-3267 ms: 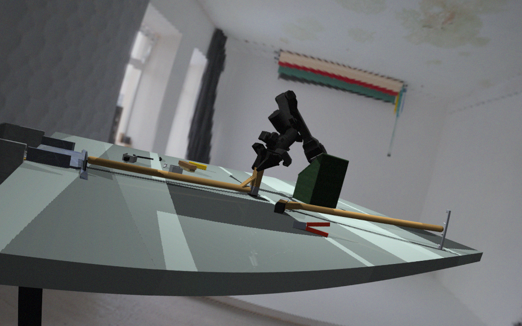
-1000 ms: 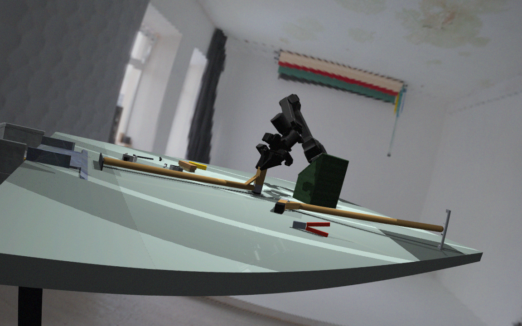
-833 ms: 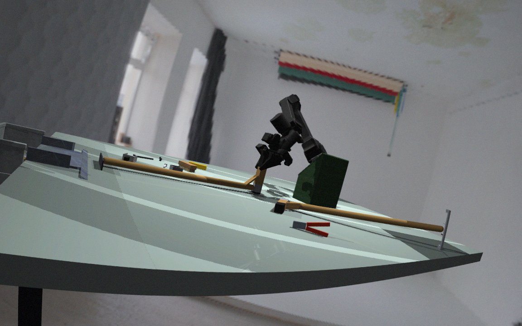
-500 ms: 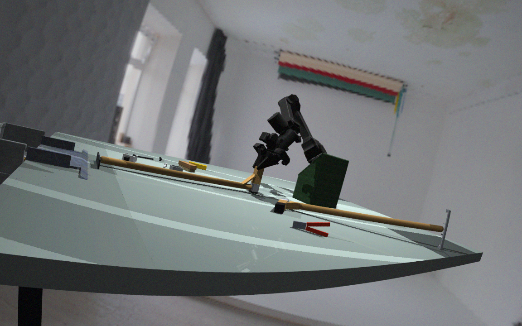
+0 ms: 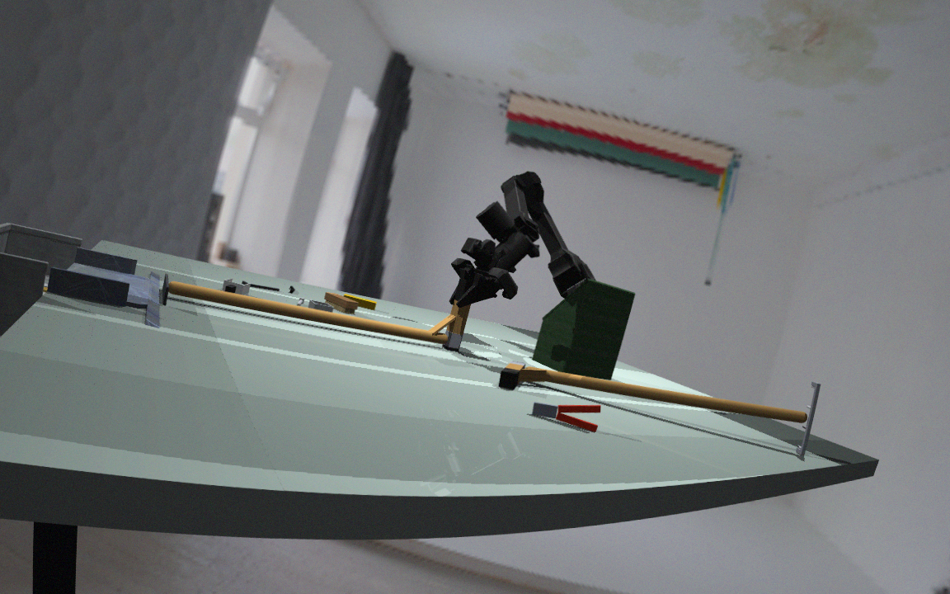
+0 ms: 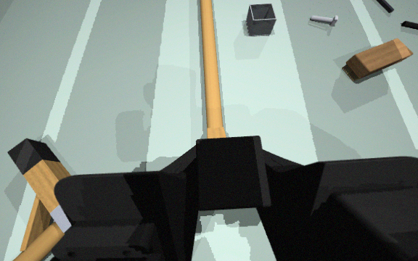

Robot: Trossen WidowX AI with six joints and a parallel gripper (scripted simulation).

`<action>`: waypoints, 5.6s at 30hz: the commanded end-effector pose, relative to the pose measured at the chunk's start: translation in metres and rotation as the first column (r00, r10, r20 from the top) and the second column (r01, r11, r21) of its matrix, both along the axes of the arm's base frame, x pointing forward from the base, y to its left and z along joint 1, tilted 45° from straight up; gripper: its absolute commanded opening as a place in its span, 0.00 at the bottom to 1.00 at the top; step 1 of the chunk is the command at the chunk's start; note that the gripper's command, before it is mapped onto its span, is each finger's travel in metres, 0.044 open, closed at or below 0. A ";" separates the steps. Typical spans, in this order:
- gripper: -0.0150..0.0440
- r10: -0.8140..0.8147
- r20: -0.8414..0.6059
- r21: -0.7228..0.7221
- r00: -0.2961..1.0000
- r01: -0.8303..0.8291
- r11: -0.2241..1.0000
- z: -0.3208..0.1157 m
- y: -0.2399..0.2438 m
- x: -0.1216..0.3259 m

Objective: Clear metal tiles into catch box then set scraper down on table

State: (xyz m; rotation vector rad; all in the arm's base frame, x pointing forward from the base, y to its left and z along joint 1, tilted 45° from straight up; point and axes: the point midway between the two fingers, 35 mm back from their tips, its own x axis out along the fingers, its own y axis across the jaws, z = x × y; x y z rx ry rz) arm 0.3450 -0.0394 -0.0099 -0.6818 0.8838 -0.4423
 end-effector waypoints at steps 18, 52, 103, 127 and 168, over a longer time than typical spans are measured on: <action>0.25 0.008 0.014 0.001 1.000 -0.008 1.000 0.004 -0.002 0.032; 0.25 0.008 0.017 0.000 1.000 -0.008 1.000 0.005 -0.004 0.079; 0.25 0.008 0.022 0.000 1.000 -0.008 1.000 0.009 -0.010 0.156; 0.25 0.003 0.014 -0.002 1.000 -0.003 1.000 0.007 -0.013 0.171; 0.25 0.007 0.017 0.000 1.000 -0.007 1.000 0.007 -0.005 0.142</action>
